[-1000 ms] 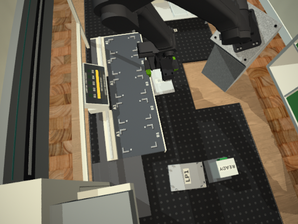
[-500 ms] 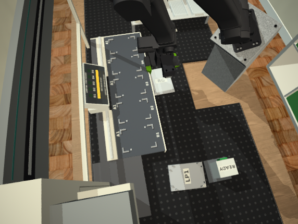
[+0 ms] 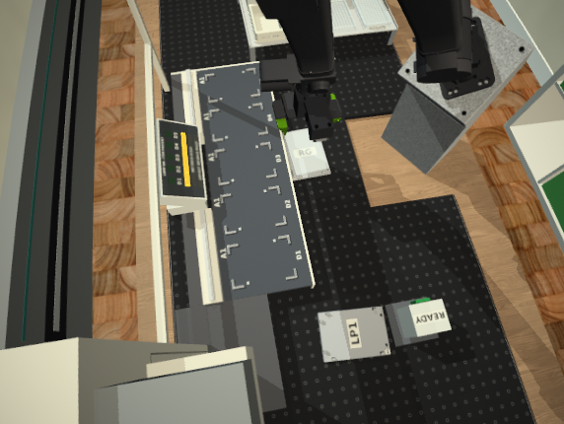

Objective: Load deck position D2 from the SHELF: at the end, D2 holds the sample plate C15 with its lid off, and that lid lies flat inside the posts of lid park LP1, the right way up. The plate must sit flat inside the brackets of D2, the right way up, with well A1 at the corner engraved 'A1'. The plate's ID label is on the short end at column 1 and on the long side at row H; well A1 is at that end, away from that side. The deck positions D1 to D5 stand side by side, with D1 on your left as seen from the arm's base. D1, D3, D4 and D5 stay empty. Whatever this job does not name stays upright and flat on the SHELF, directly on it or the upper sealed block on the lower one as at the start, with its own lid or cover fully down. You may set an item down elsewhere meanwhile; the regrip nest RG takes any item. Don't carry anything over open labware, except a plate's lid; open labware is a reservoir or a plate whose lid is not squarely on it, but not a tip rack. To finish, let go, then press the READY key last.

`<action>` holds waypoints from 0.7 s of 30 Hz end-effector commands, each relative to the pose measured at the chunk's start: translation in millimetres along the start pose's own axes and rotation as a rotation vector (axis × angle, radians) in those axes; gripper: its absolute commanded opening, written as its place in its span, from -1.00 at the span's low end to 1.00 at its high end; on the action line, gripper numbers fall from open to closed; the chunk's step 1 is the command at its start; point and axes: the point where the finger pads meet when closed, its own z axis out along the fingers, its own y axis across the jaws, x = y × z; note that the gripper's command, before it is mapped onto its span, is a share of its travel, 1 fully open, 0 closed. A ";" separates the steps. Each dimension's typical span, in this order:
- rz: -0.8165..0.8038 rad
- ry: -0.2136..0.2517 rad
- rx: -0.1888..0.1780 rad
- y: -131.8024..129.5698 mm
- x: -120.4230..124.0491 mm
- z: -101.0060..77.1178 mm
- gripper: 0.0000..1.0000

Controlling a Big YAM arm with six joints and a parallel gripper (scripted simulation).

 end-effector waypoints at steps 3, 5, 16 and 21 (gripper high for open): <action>0.000 0.007 0.001 5.9 1.4 -15.9 1.00; -0.001 0.007 0.002 5.5 1.5 -19.1 1.00; -0.003 0.008 0.005 3.7 1.7 -33.6 1.00; -0.004 0.008 0.006 2.6 1.8 -41.7 1.00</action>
